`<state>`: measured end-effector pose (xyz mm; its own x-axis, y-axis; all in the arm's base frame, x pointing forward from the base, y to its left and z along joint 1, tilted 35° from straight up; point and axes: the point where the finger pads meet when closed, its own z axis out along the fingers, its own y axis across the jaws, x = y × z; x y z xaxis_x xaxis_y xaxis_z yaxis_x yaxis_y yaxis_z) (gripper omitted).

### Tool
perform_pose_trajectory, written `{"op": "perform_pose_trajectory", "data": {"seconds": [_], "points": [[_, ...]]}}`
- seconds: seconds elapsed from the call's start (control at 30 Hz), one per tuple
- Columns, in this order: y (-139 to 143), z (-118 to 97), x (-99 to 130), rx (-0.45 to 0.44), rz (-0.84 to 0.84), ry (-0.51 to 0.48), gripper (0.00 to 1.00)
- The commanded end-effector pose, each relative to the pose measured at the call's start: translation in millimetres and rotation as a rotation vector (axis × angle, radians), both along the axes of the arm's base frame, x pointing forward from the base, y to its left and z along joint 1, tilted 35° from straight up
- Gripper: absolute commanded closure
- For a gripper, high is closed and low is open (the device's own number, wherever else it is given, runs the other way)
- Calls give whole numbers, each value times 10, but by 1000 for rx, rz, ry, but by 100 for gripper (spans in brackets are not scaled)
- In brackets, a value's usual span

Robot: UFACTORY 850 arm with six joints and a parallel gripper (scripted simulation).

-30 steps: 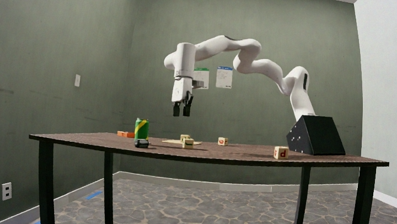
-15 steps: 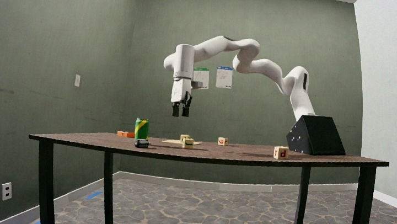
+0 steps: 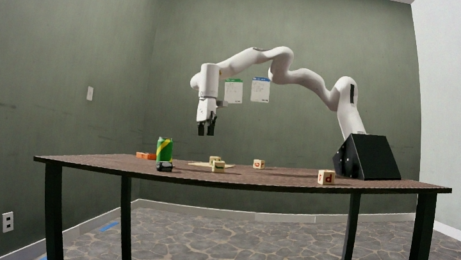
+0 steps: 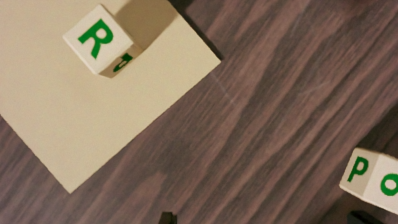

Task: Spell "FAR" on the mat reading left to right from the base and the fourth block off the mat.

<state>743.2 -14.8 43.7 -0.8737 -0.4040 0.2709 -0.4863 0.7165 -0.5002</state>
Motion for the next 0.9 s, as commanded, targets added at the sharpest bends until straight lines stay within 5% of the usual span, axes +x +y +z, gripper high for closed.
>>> {"op": "perform_pose_trajectory", "data": {"seconds": [0.0, 0.2, 0.87], "points": [[-475, 358, -24, 3, 6, -7, 0], [-808, 584, -85, 1, 6, -6, 0], [-808, 584, -85, 1, 6, -6, 0]]}}
